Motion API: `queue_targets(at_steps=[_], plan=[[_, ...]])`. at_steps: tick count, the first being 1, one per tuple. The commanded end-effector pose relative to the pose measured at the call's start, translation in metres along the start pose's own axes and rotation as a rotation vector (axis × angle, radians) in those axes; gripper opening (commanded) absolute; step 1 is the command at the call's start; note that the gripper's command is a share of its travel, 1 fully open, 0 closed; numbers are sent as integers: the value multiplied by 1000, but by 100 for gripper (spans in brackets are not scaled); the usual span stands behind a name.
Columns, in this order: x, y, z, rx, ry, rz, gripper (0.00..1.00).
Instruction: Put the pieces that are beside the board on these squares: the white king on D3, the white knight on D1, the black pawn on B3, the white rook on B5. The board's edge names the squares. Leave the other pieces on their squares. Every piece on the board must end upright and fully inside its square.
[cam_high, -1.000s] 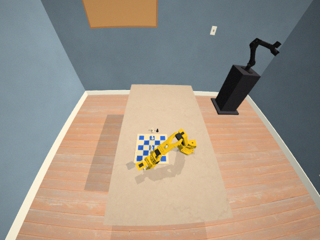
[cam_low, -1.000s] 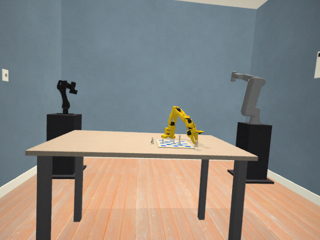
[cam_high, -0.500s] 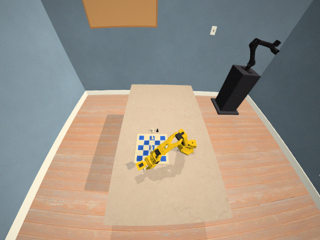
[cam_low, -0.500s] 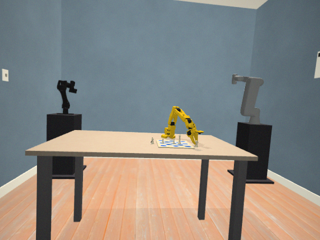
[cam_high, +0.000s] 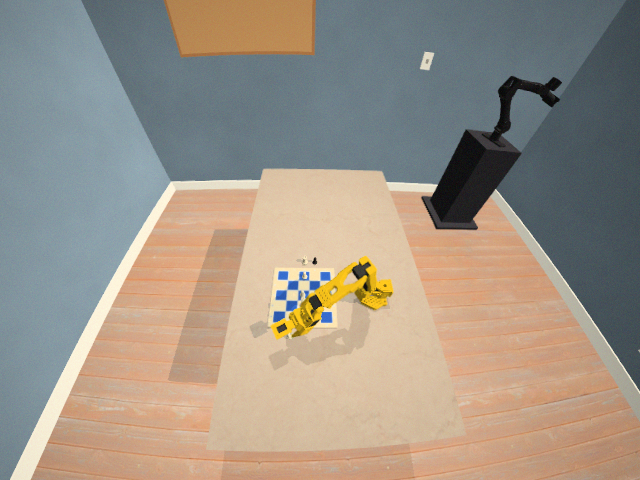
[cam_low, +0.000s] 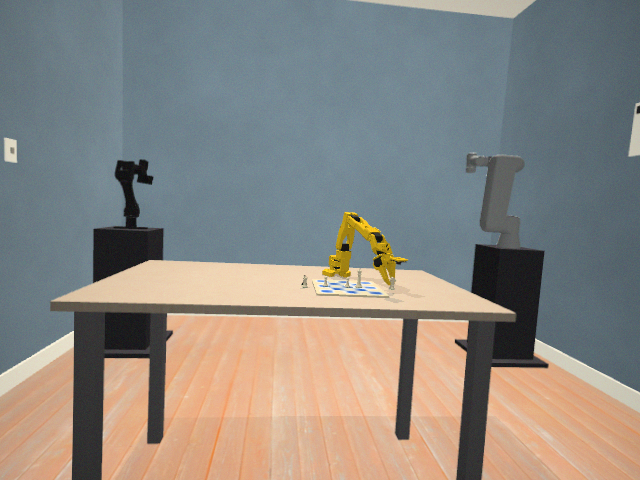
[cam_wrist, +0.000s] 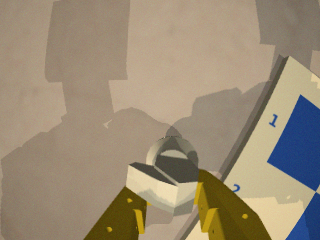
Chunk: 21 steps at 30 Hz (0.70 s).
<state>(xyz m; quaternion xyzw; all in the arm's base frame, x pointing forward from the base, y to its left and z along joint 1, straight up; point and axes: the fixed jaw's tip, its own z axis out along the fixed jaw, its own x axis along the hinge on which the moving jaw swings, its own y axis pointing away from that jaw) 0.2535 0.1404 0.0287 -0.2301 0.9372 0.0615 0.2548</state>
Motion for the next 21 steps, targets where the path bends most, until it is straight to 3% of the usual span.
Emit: queue_targets(at_steps=[1, 10, 21], plan=[[-11, -2, -14, 3, -24, 1, 0], [-24, -2, -37, 3, -25, 1, 0], [-33, -2, -54, 3, -25, 1, 0]])
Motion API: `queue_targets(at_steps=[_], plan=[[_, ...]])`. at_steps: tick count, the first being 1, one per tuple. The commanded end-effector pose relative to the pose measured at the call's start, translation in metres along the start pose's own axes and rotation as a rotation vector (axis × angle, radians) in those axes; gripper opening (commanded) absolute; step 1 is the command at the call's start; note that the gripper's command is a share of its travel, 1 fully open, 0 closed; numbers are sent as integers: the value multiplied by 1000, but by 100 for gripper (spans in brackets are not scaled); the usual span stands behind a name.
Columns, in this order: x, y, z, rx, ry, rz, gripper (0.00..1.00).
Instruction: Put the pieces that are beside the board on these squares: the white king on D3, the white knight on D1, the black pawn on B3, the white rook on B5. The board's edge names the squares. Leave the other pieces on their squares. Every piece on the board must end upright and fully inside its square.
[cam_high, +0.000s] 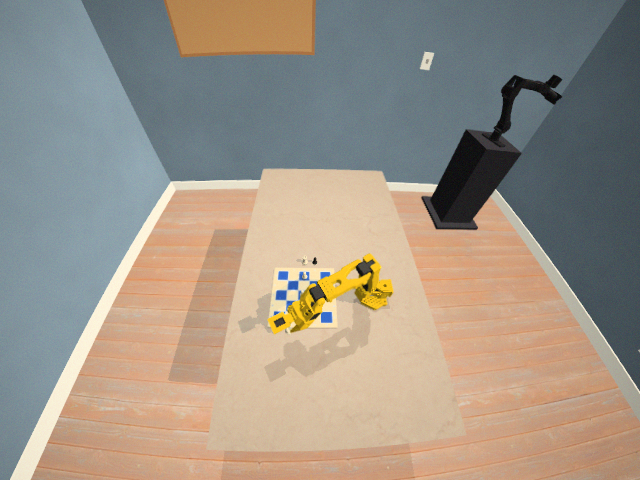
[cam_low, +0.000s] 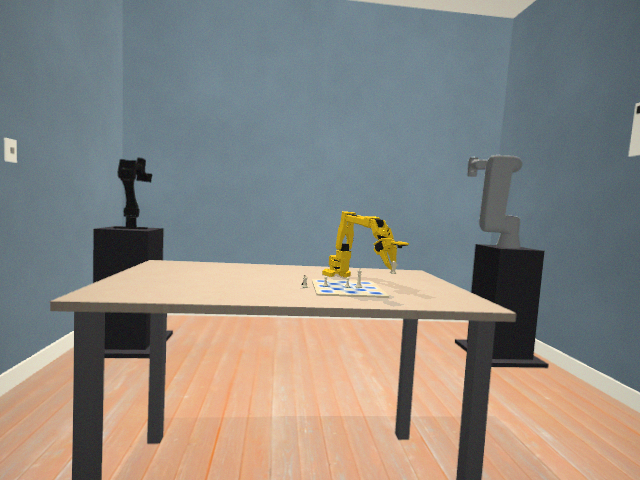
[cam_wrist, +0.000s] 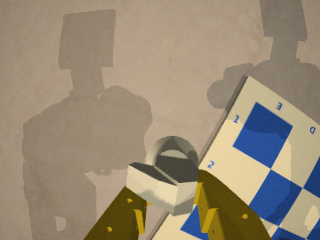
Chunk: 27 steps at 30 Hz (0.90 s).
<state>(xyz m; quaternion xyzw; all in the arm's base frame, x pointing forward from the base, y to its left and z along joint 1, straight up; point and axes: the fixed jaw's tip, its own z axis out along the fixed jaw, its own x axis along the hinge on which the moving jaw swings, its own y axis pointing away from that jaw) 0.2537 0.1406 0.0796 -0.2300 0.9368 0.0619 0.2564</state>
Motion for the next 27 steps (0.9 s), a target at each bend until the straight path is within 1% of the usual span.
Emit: queue_targets(at_steps=[1, 6, 13, 15, 18, 23, 25, 27], plan=[[-8, -2, -11, 3, -21, 0, 0], [-9, -2, -14, 3, -21, 0, 0], [-9, -2, -14, 3, -21, 1, 0], [-9, -6, -15, 10, -21, 12, 0], [-7, -25, -16, 44, -21, 68, 0], [-1, -78, -19, 140, -20, 226, 0], [-1, -78, -19, 140, -20, 226, 0], [0, -96, -20, 171, -20, 278, 0]])
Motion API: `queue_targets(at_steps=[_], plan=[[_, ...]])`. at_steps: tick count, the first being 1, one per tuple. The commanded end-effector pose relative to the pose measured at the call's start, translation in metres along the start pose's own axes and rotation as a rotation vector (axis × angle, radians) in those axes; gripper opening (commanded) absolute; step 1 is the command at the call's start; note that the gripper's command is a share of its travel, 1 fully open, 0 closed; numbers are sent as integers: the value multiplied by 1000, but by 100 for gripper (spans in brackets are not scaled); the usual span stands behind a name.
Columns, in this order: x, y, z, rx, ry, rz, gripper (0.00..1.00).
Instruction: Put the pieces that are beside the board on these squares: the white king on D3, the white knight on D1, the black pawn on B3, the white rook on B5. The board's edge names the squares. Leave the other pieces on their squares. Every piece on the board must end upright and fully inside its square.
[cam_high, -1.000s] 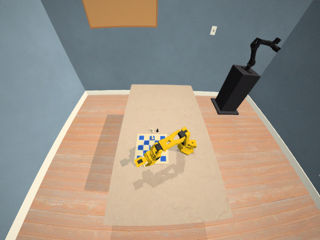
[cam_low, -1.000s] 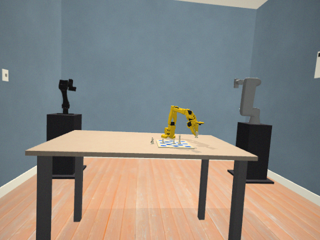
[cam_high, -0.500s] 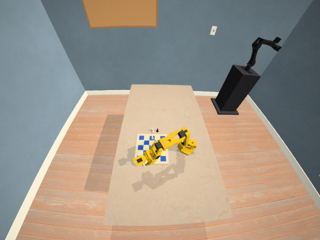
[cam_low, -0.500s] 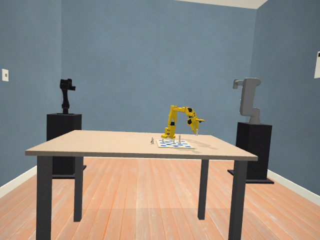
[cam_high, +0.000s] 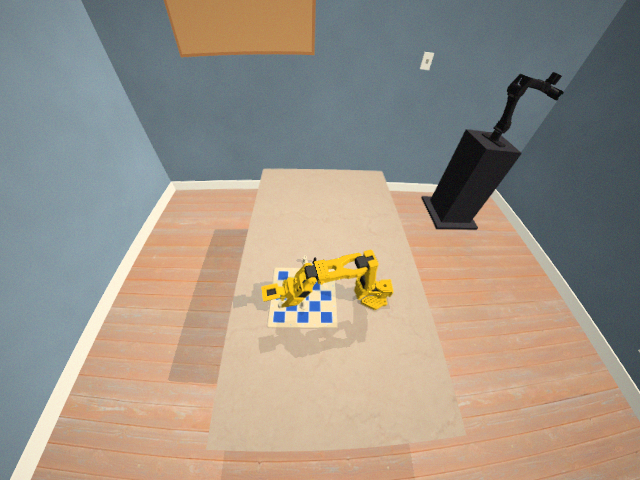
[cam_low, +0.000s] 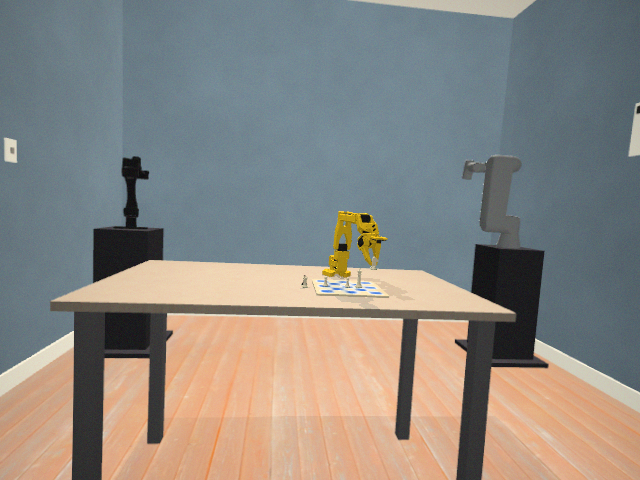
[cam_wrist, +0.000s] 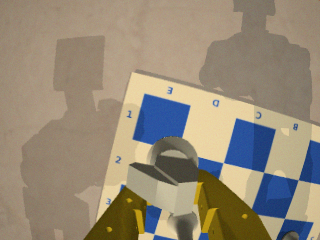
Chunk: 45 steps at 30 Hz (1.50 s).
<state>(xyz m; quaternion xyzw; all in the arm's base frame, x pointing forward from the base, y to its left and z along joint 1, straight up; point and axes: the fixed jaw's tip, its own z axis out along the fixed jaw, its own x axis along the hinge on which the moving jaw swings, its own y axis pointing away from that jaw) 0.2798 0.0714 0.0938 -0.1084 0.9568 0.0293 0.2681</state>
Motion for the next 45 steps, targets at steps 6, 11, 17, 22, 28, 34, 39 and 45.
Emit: queue_targets(at_steps=[6, 11, 17, 22, 28, 34, 39, 45], plan=[[-7, -37, 0, 64, -9, 101, 0], [-7, -37, 0, 64, -9, 101, 0], [-6, -36, 1, 63, -9, 98, 0], [-4, -32, 4, 57, -9, 88, 0], [-4, -32, 4, 56, -9, 87, 0], [-3, -30, 5, 52, -9, 81, 0], [-2, -28, 6, 48, -9, 75, 0], [-2, -28, 6, 48, -9, 75, 0]])
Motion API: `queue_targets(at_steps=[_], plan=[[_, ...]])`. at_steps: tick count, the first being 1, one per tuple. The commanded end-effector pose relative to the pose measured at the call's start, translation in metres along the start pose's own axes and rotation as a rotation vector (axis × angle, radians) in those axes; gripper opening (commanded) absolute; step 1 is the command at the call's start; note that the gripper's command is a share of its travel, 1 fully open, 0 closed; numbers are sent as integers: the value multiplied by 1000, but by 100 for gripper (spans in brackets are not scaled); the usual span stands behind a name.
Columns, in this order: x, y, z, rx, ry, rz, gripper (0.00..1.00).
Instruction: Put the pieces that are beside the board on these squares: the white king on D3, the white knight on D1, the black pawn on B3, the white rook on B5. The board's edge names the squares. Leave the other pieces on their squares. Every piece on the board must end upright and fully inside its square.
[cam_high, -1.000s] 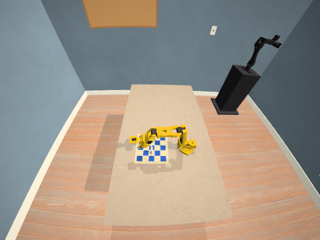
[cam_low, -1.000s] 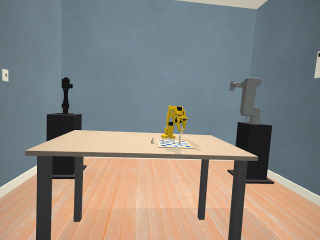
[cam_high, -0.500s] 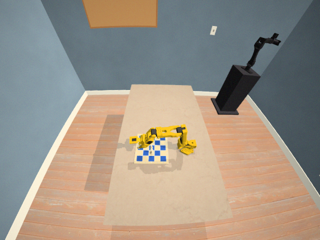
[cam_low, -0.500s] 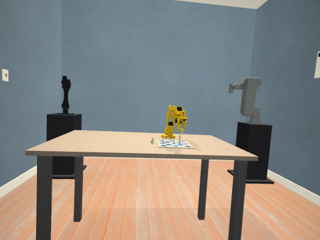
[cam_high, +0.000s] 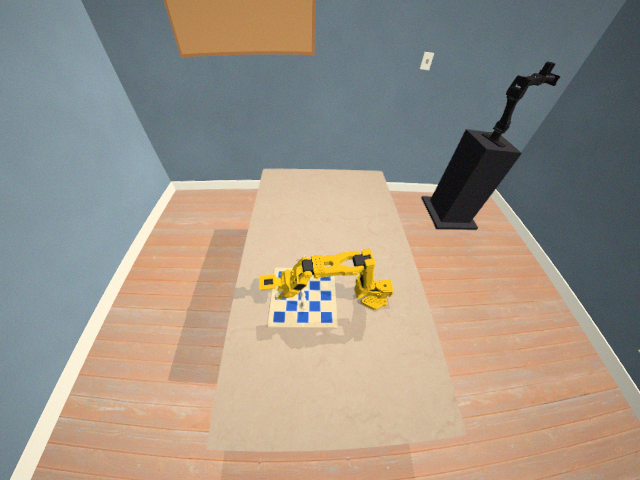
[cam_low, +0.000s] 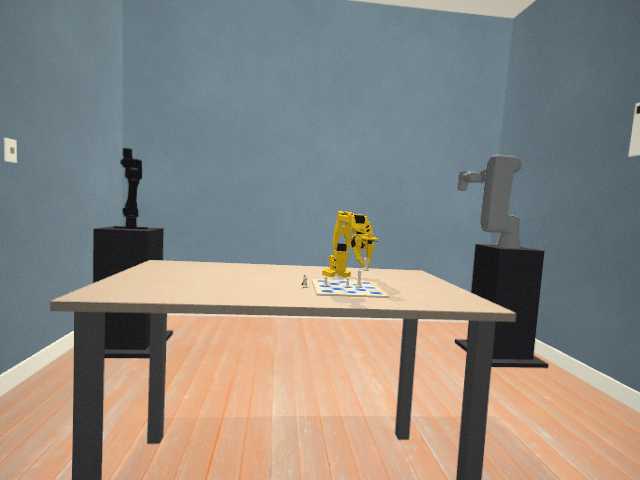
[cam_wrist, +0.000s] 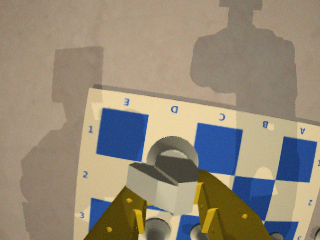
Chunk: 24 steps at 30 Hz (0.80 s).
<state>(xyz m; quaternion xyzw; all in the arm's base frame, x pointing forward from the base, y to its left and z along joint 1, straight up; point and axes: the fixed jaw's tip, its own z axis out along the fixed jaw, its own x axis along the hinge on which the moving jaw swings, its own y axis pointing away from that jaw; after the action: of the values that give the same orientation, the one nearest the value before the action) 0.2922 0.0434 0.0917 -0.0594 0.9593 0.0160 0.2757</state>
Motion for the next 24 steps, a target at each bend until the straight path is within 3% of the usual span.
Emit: queue_targets(at_steps=[1, 10, 24], plan=[[2, 2, 1, -5, 4, -12, 0], [4, 2, 5, -5, 4, -12, 0], [13, 2, 21, -5, 4, -12, 0]])
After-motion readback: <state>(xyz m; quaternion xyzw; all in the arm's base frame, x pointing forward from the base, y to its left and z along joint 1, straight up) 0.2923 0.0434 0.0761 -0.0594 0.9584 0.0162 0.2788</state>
